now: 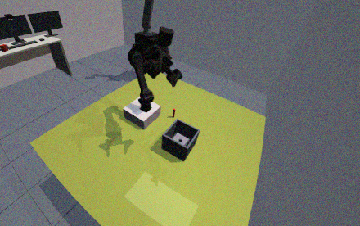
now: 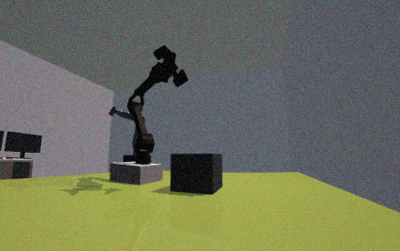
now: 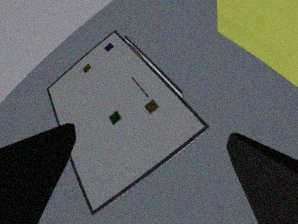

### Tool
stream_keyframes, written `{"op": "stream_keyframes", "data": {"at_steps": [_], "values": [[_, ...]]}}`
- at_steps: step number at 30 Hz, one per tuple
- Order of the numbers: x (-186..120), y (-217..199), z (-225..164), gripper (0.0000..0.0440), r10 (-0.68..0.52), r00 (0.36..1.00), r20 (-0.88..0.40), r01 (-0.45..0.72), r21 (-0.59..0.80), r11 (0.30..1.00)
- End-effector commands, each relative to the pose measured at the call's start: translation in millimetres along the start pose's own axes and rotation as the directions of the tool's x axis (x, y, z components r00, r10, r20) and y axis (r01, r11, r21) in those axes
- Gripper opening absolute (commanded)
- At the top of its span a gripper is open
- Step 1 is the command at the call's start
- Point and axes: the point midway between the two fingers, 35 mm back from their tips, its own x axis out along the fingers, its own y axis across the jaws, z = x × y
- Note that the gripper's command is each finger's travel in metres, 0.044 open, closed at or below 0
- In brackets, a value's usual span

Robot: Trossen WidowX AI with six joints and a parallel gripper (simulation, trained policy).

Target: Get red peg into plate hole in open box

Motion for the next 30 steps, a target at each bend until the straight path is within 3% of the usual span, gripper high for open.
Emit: {"op": "stream_keyframes", "data": {"at_steps": [1, 8, 16, 30], "values": [[-0.9, -29.4, -7.4, 0.044, -0.108, 0.993, -0.037, 0.109, 0.013, 0.994], [-10.2, -76.9, -20.0, 0.0439, -0.286, 0.954, -0.092, 0.288, 0.012, 0.958], [-28.9, -132.1, -29.2, 0.0437, -0.481, 0.867, -0.128, 0.481, -0.035, 0.876], [-80.6, -224.7, -26.9, 0.0432, -0.77, 0.63, -0.1, 0.731, -0.256, 0.632]]}}
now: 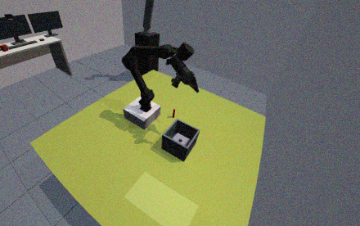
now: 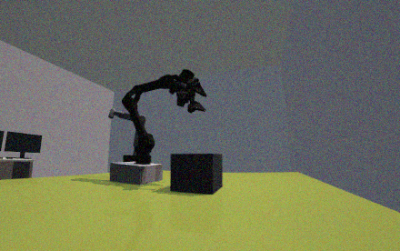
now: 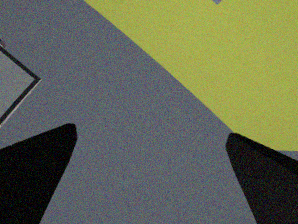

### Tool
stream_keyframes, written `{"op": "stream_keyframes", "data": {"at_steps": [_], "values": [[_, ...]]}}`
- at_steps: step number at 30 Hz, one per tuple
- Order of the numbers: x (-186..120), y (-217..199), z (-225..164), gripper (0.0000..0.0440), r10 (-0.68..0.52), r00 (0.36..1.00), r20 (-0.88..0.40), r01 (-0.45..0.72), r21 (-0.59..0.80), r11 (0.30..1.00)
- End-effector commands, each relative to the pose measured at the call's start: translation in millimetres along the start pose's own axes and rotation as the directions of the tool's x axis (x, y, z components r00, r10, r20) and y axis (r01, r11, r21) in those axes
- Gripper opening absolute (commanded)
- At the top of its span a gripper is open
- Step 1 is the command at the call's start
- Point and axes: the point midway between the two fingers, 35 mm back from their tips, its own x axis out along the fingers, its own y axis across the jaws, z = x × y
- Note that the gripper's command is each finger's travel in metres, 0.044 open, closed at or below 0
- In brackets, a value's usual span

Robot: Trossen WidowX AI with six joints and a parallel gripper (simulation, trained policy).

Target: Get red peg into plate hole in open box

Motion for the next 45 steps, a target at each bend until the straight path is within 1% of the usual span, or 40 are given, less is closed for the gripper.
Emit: {"op": "stream_keyframes", "data": {"at_steps": [1, 6, 11, 16, 22, 33, 39, 45], "values": [[7.5, -32.6, 1.3, 0.0431, -0.115, 0.993, 0.011, 0.116, -0.073, 0.991], [11.9, -70.4, 5.6, 0.0429, -0.244, 0.969, 0.041, 0.247, -0.167, 0.954], [13.5, -106.6, 14.9, 0.0428, -0.361, 0.928, 0.095, 0.373, -0.26, 0.891], [12.8, -139.4, 28.1, 0.043, -0.458, 0.873, 0.165, 0.486, -0.342, 0.804], [10.3, -172.8, 47.4, 0.044, -0.543, 0.797, 0.264, 0.602, -0.417, 0.681], [8.5, -216.9, 89.4, 0.044, -0.614, 0.646, 0.453, 0.757, -0.485, 0.439], [8.6, -233.5, 113.6, 0.044, -0.619, 0.567, 0.543, 0.812, -0.494, 0.31], [8.6, -245.3, 135.0, 0.044, -0.608, 0.5, 0.616, 0.847, -0.494, 0.196]]}}
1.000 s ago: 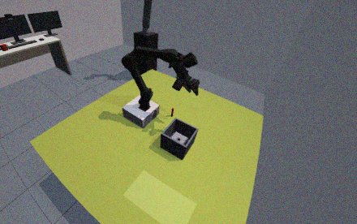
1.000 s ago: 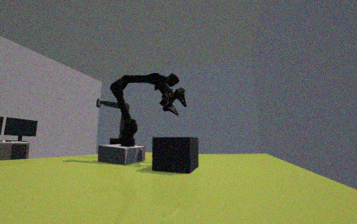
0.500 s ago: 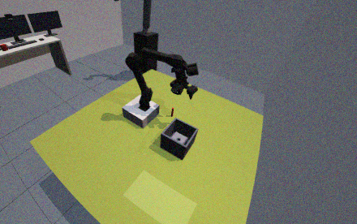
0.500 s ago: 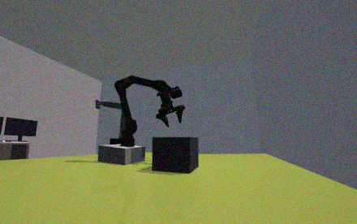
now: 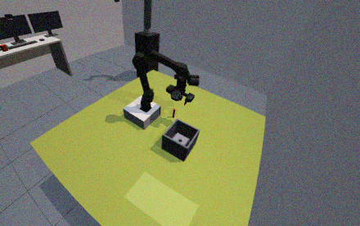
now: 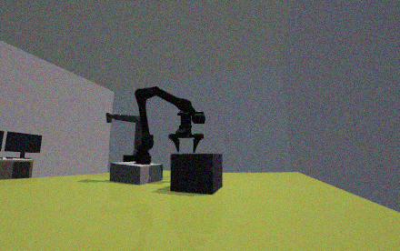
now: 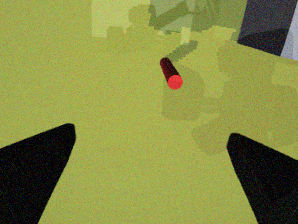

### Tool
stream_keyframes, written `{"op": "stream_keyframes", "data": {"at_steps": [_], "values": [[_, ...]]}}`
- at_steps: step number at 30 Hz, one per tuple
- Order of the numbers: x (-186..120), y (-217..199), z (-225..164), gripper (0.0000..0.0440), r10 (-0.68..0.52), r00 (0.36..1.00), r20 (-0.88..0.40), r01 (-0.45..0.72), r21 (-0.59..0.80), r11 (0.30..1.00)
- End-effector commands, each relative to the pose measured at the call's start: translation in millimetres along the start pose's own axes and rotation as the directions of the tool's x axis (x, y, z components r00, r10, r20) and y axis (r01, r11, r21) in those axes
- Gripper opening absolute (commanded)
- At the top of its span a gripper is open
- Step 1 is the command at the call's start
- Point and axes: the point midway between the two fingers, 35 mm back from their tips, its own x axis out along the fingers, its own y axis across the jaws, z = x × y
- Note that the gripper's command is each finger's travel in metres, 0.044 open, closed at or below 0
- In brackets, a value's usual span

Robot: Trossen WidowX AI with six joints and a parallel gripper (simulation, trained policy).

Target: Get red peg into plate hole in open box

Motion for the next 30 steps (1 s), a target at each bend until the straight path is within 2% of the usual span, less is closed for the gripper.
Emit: {"op": "stream_keyframes", "data": {"at_steps": [1, 14, 30], "values": [[14.0, -11.6, 3.4, 0.044, -0.066, 0.997, 0.029, 0.068, -0.056, 0.996], [52.6, -27.1, 16.3, 0.0439, -0.161, 0.98, 0.116, 0.179, -0.165, 0.97], [102.3, -30.9, 32.1, 0.0416, -0.149, 0.975, 0.162, 0.178, -0.176, 0.968]]}}
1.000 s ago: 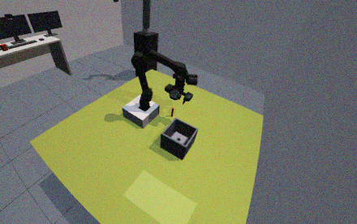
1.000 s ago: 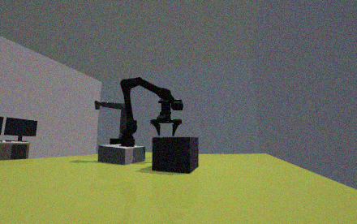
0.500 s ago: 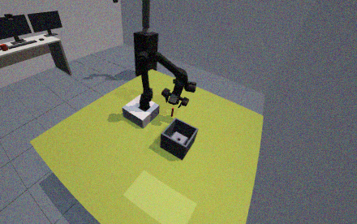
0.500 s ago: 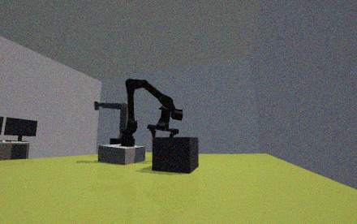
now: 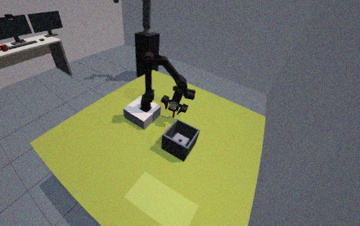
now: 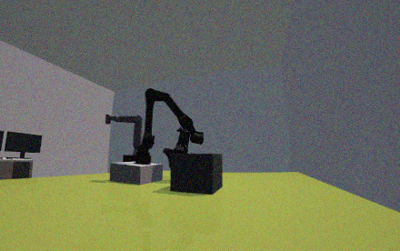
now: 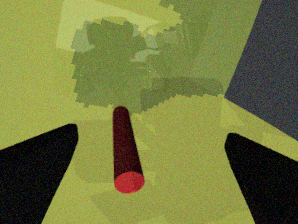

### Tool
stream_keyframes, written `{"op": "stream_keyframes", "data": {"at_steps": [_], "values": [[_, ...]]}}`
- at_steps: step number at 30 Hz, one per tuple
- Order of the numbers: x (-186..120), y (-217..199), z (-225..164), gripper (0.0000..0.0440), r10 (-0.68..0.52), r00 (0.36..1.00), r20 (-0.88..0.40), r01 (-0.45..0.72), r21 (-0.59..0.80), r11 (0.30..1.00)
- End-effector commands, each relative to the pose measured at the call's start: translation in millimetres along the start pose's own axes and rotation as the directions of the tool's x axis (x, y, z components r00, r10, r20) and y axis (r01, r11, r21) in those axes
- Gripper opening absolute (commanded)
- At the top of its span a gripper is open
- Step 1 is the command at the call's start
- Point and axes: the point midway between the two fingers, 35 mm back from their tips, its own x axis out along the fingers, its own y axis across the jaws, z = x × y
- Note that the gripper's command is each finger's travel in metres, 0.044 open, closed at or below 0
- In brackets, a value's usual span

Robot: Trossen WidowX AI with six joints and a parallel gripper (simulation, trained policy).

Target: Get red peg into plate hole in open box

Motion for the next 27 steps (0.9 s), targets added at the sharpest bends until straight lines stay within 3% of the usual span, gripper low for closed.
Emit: {"op": "stream_keyframes", "data": {"at_steps": [1, 18, 27], "values": [[12.4, -0.4, 3.1, 0.0406, 0.001, 1.0, 0.016, -0.001, 0.003, 1.0], [36.1, 17.3, -10.6, 0.0014, 0.03, 0.999, -0.012, -0.031, -0.082, 0.996], [21.0, 23.3, -13.5, 0.0, 0.076, 0.996, -0.046, -0.079, -0.063, 0.995]]}}
